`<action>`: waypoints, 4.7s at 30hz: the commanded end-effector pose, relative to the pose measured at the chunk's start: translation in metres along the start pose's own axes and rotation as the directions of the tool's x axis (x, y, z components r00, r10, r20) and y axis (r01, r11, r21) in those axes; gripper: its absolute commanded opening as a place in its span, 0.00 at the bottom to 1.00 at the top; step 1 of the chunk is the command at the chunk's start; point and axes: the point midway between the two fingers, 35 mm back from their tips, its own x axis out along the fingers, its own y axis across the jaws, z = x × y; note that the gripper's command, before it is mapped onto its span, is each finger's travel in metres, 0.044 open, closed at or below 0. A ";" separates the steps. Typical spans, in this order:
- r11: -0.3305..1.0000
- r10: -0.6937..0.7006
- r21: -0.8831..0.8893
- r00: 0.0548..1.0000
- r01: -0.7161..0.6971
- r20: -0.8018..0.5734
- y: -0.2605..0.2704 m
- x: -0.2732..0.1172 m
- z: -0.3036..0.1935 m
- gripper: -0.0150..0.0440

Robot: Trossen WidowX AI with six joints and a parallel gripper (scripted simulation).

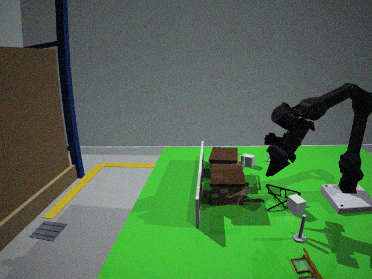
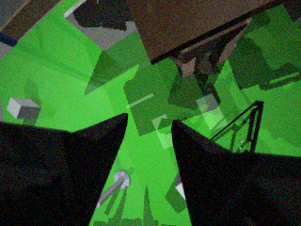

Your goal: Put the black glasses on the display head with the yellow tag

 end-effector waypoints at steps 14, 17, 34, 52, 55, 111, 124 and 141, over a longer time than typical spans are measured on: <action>0.939 -0.339 -0.081 0.856 0.335 -0.391 -0.132 0.004 -0.040 0.59; 0.939 -0.339 -0.081 0.856 0.335 -0.391 -0.132 0.004 -0.040 0.55; 0.939 -0.339 -0.081 0.856 0.335 -0.391 -0.135 0.009 -0.041 0.46; 0.939 -0.339 -0.081 0.856 0.335 -0.391 -0.148 0.034 -0.052 0.46; 0.939 -0.339 -0.081 0.856 0.335 -0.391 -0.150 0.038 -0.054 0.46; 0.938 -0.342 -0.085 0.857 0.336 -0.385 -0.156 0.051 -0.062 0.25; 0.938 -0.340 -0.082 0.856 0.335 -0.388 -0.132 -0.002 -0.033 0.25; 0.939 -0.339 -0.081 0.856 0.335 -0.390 -0.111 -0.029 -0.022 0.25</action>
